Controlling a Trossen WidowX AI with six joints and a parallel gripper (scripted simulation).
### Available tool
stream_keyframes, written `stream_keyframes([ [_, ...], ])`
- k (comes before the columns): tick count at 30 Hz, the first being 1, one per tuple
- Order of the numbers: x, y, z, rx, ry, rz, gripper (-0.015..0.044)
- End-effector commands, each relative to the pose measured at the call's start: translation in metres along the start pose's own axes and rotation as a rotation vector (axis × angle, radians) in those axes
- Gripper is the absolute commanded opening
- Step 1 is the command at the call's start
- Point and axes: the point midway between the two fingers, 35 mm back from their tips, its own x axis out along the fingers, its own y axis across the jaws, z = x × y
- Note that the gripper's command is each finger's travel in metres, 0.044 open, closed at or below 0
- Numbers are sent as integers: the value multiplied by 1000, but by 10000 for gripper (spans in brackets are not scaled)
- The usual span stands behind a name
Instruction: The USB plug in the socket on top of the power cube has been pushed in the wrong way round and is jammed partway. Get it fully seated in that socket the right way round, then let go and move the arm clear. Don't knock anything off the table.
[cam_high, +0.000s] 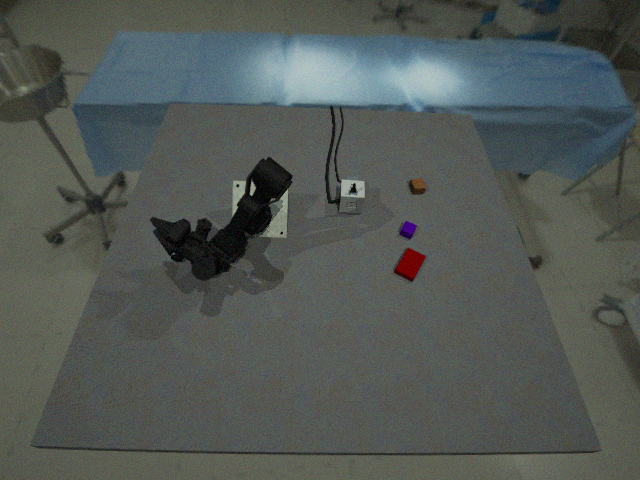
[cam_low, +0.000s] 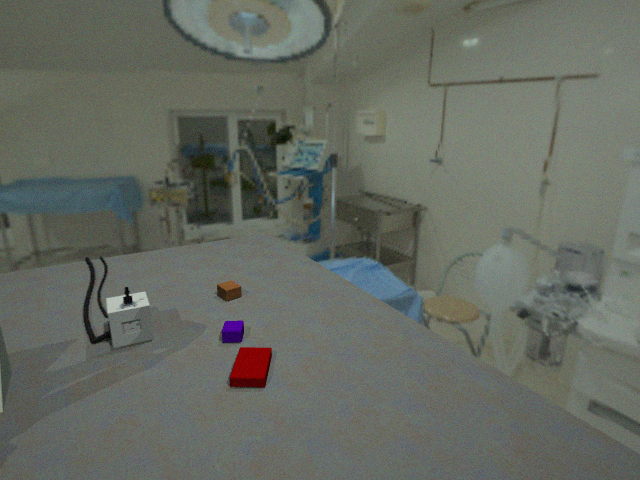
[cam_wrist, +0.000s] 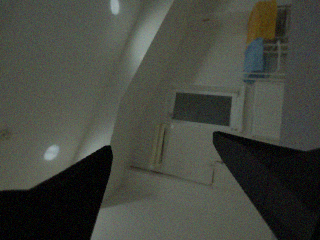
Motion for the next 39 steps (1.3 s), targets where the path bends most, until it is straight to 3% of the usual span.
stream_keyframes([
  [1, 0, 0, 0, -5, 2, -1, 426],
  [7, -5, -7, -23, -171, 90, -48, 440],
  [21, -78, -14, -149, -709, 683, -112, 440],
  [30, -178, 2, -203, -943, 1152, 31, 440],
  [39, -306, 46, -215, -1008, 1635, 321, 440],
])
